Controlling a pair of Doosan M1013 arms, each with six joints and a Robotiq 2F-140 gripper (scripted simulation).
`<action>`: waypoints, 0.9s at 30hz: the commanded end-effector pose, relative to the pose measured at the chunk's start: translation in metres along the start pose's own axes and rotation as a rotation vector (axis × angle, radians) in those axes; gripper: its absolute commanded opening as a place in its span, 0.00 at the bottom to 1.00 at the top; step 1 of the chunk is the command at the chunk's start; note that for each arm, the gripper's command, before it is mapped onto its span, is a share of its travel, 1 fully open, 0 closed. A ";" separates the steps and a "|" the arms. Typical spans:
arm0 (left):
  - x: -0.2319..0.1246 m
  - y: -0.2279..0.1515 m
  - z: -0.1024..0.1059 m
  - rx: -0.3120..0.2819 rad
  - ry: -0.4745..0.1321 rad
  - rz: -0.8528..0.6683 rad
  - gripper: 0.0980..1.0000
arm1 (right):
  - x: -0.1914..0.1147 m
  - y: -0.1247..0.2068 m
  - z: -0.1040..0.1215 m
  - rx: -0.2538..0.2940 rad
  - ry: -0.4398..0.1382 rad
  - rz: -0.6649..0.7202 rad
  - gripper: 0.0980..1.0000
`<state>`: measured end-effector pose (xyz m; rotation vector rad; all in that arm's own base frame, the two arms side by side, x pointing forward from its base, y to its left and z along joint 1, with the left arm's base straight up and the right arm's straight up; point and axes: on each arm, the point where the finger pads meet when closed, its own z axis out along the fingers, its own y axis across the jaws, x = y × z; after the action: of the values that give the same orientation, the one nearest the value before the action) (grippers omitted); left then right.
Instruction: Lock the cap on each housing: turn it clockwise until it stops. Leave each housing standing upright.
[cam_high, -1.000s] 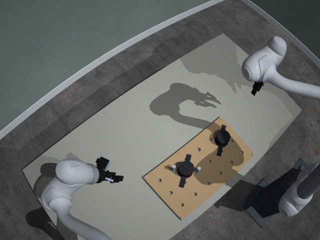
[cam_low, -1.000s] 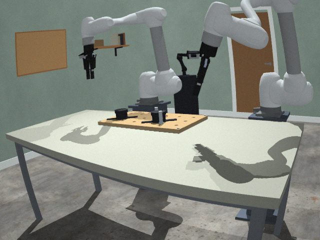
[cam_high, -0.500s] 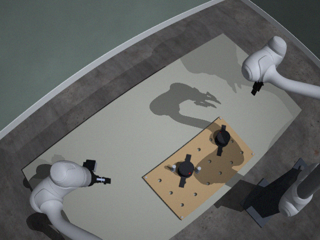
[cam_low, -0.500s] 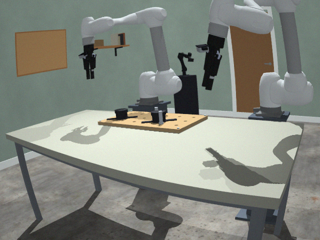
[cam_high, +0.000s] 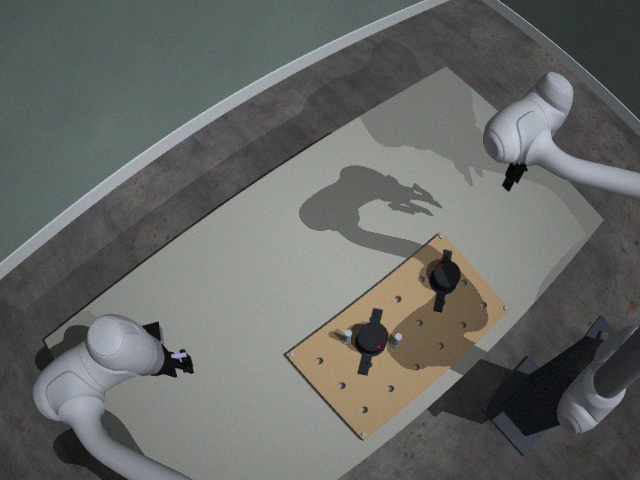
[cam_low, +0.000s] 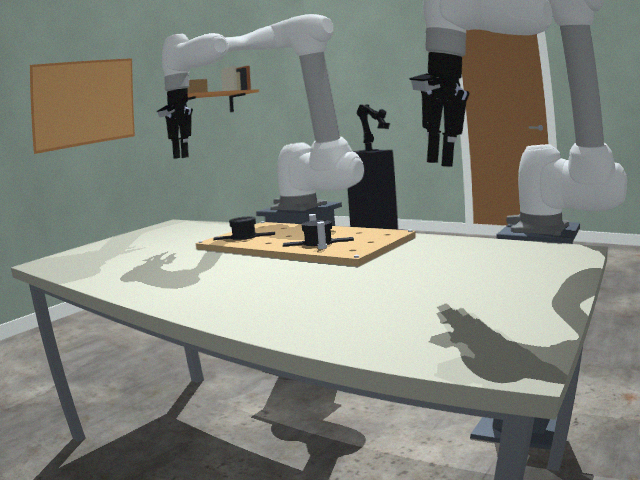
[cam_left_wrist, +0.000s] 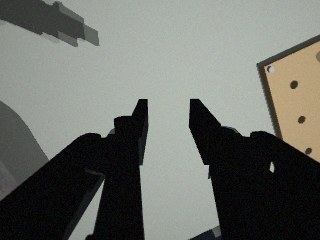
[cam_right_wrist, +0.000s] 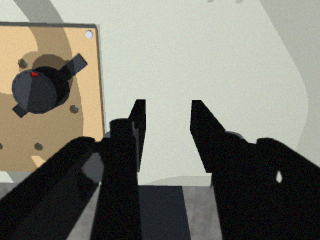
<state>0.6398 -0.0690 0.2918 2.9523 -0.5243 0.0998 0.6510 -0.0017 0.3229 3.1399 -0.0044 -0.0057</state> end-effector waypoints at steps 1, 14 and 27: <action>-0.003 -0.022 -0.014 0.053 -0.026 -0.118 0.25 | 0.000 0.000 -0.001 0.000 0.001 0.000 0.25; -0.011 -0.068 -0.043 0.155 -0.071 -0.362 0.25 | 0.000 0.000 -0.001 0.000 0.001 0.000 0.25; -0.011 -0.066 -0.041 0.147 -0.068 -0.356 0.66 | 0.000 0.000 -0.001 0.000 0.001 0.000 0.25</action>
<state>0.6504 0.0019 0.3225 3.1466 0.0084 -0.0040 0.6510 -0.0017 0.3229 3.1399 -0.0044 -0.0057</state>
